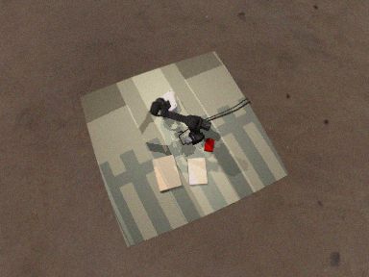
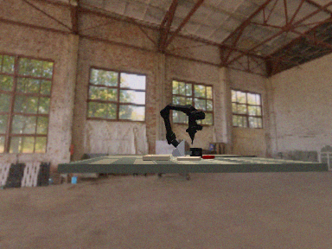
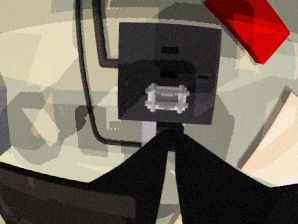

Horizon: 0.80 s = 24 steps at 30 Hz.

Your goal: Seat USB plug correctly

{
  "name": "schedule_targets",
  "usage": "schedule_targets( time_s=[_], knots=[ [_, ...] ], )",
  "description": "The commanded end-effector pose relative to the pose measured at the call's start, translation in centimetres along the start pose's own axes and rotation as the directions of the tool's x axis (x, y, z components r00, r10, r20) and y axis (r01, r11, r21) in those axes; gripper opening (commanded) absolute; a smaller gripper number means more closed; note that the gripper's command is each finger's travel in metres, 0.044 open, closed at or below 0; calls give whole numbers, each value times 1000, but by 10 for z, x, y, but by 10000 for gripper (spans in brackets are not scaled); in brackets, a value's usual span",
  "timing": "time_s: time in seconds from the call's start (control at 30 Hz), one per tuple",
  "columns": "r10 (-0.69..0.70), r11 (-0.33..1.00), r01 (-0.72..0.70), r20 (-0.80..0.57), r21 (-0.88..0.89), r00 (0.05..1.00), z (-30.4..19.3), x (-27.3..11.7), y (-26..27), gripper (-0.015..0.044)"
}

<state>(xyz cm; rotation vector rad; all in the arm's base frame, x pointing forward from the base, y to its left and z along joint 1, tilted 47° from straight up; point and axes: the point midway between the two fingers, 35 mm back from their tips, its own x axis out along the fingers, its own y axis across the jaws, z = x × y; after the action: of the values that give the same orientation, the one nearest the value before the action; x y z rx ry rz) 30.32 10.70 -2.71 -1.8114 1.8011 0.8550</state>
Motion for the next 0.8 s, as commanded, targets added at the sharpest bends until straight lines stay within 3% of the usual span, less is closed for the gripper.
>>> schedule_targets(
  time_s=[0.0, 0.77],
  knots=[
    [2, 1000, -2, 8, -2, 1000, 1, 0, 0, 0],
    [2, 1000, -2, 26, -3, 1000, 2, 3, 0, 0]
  ],
)
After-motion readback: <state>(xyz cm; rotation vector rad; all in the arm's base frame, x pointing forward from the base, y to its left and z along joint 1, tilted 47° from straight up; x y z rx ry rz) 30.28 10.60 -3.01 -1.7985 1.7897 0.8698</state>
